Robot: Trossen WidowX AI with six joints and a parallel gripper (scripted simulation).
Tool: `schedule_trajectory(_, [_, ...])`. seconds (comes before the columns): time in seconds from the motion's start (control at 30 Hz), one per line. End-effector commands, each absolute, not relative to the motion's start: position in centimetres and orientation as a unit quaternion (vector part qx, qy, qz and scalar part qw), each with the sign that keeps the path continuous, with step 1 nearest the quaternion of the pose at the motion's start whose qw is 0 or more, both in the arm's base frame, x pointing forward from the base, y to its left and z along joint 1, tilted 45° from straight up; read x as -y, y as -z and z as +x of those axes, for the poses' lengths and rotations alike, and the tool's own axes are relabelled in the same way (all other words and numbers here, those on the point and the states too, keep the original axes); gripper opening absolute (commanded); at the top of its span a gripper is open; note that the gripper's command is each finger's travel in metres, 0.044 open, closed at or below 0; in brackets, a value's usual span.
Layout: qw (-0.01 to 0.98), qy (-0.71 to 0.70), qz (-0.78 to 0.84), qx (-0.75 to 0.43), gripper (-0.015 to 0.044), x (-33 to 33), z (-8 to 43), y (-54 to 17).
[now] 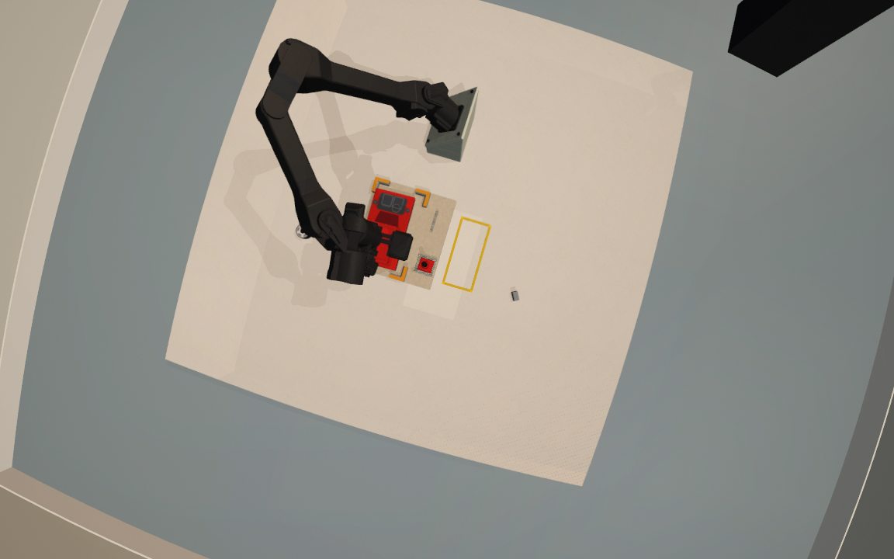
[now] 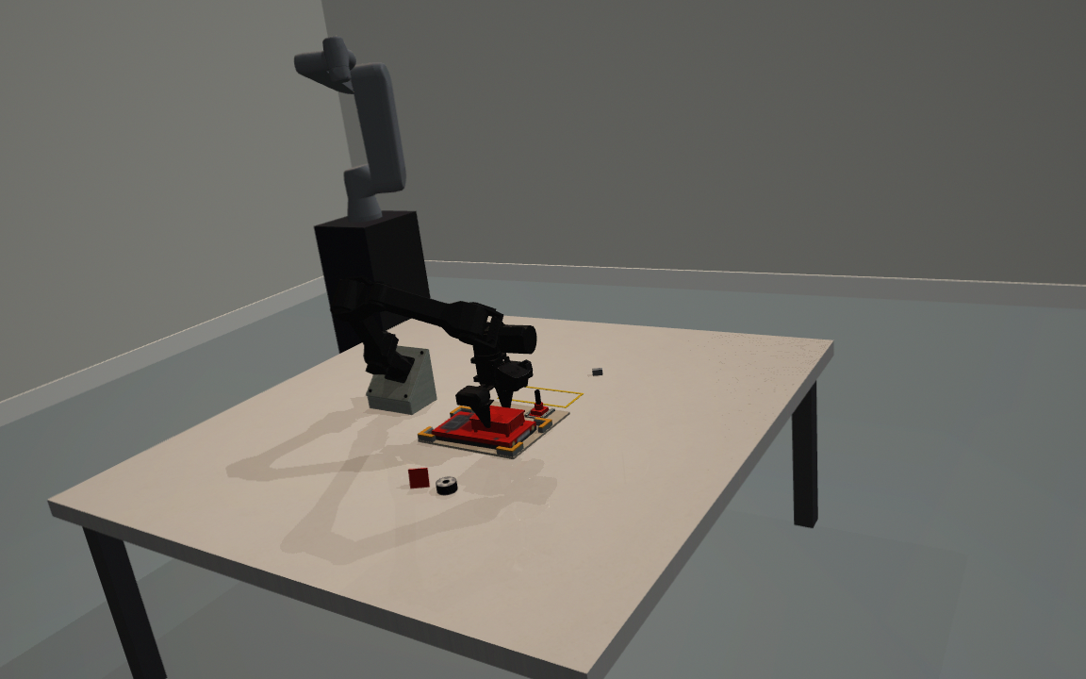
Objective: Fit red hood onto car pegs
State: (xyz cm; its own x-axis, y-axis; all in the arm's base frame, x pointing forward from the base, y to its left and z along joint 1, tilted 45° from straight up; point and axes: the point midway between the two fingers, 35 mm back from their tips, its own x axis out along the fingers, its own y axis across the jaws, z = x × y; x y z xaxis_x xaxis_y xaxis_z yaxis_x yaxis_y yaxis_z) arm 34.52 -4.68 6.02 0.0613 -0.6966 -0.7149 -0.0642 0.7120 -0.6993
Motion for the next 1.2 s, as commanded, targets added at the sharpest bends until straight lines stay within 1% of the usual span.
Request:
schedule_trajectory(0.0, [0.665, 0.237, -0.298, -0.643, 0.0000, 4.8, 34.5, -5.8])
schedule_trajectory(0.47, [0.666, 0.238, -0.296, -0.643, 0.0000, 4.9, 34.5, -5.7])
schedule_trajectory(1.0, [0.665, 0.238, -0.296, -0.643, 0.0420, 5.0, 34.5, -5.7])
schedule_trajectory(1.03, [0.665, 0.238, -0.296, -0.643, 0.0440, 5.0, 34.5, -5.7])
schedule_trajectory(1.17, [0.666, 0.237, -0.296, -0.642, 0.0440, 4.0, 34.6, -6.6])
